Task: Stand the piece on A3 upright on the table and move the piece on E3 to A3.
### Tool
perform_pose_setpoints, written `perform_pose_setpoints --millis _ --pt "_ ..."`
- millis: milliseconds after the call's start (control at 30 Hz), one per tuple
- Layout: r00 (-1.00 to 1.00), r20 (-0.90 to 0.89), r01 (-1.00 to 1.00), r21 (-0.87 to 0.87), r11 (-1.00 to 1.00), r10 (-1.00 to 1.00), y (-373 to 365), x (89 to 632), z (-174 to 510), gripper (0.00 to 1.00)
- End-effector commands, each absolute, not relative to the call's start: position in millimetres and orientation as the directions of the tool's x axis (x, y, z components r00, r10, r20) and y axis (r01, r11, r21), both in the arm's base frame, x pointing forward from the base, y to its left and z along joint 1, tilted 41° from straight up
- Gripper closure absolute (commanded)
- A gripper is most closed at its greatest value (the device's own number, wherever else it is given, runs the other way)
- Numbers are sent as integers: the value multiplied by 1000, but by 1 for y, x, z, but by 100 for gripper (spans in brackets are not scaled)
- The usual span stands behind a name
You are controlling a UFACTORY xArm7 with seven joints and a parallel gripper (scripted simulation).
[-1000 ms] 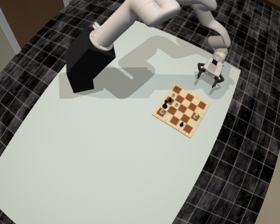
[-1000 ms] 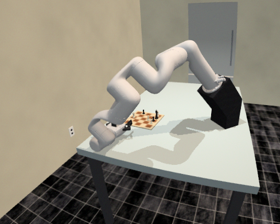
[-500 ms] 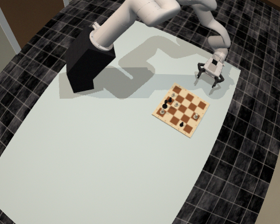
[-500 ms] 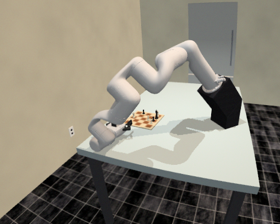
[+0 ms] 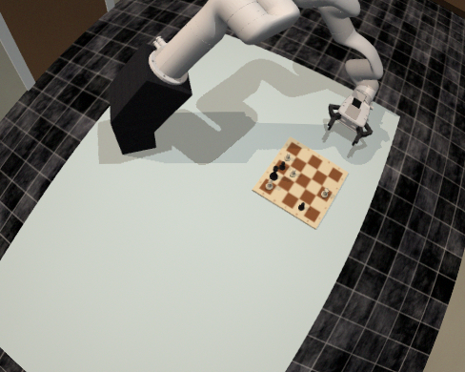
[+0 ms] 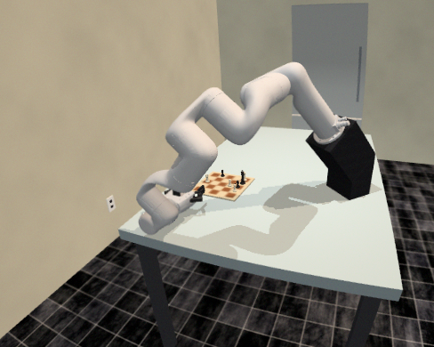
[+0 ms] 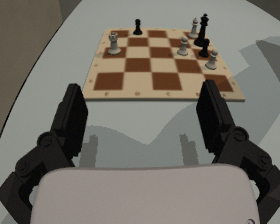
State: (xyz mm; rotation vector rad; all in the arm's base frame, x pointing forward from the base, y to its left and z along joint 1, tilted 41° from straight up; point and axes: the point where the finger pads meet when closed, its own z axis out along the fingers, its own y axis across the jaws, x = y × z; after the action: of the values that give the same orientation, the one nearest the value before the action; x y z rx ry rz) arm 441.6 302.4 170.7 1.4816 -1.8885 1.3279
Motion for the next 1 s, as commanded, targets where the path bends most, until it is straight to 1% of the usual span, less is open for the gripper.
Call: perform_pose_setpoints --millis 0,400,767,867,967 --pt "-363 768 -901 -433 -9 -528 299 440 177 0" --pt "-363 768 -901 -433 -9 -528 263 413 231 0" --pt "-369 763 -901 -434 2 -531 257 410 237 0" --pt "-405 729 -893 -446 67 -551 252 408 233 0" --pt "-494 646 -860 -460 220 -582 243 404 224 0"
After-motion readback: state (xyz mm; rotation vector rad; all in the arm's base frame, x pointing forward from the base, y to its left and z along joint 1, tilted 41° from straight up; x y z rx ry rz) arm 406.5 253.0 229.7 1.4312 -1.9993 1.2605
